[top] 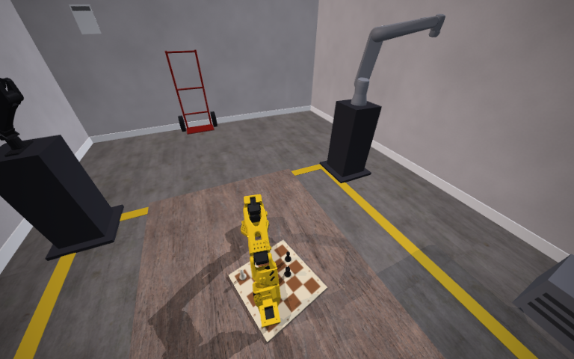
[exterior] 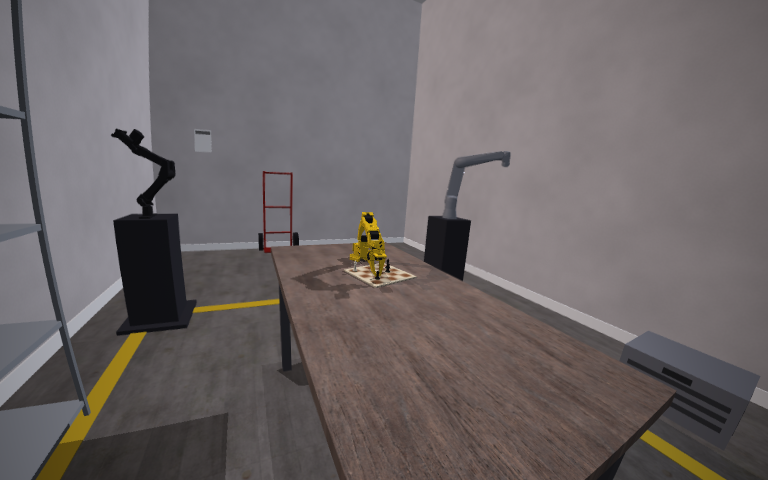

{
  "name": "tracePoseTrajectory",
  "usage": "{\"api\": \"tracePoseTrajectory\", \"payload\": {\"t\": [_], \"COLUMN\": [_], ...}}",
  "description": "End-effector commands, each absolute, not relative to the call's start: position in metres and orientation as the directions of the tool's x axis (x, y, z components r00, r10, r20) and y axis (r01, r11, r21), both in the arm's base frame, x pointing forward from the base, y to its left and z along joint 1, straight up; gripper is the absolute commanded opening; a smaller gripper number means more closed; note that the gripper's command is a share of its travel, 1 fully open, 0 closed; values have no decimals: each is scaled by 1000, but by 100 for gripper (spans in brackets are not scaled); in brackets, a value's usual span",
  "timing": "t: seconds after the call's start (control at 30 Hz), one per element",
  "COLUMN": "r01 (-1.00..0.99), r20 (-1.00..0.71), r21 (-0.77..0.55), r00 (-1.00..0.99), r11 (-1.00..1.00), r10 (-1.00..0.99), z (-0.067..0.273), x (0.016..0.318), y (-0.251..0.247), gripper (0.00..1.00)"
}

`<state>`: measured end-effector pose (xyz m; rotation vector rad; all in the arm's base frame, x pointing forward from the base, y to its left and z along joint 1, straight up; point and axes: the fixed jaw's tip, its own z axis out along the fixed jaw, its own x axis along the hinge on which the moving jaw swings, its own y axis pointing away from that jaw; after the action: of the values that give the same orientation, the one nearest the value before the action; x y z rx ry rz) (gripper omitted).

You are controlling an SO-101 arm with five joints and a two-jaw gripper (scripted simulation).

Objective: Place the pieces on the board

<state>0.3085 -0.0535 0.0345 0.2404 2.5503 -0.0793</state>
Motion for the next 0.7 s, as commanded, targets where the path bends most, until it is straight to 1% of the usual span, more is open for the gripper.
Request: {"api": "tracePoseTrajectory", "payload": {"t": [0.0,0.67], "r01": [198,197], "r20": [-528,-528], "r21": [-5,-5], "r00": [-833,-833], "r11": [980,980], "r10": [165,165], "z": [26,22], "x": [304,301], "y": [-56,-55], "gripper": [0,0]}}
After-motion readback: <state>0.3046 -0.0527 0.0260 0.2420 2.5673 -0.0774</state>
